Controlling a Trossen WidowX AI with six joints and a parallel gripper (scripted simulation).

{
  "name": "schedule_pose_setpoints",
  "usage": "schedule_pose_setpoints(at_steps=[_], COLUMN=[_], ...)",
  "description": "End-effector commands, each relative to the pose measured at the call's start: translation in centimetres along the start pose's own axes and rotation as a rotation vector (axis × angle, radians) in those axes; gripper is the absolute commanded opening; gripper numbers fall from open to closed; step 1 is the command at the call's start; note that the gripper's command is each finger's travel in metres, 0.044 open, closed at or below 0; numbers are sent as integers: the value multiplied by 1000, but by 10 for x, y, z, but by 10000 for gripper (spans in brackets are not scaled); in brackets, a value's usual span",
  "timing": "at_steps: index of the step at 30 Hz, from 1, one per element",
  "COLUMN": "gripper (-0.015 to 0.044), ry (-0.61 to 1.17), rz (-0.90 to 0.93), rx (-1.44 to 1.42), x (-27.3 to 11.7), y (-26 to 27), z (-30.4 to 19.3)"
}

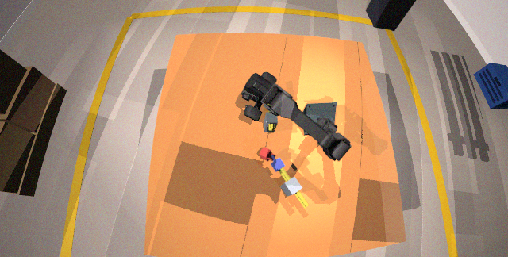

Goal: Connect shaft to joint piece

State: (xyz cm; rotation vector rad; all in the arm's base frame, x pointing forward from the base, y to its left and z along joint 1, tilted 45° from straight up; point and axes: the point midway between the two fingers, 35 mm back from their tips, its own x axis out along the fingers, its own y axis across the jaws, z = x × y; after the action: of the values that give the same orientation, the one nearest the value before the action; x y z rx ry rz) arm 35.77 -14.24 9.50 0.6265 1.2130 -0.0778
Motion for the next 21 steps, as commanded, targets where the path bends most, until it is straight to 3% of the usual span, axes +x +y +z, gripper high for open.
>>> schedule_pose_setpoints(at_steps=[1,15,21], gripper=[440,440,440], ry=[81,387,417], rz=[74,354,380], rx=[-63,-215,-221], x=[-4,-37,-42], y=[30,134,144], z=[-7,-50,-55])
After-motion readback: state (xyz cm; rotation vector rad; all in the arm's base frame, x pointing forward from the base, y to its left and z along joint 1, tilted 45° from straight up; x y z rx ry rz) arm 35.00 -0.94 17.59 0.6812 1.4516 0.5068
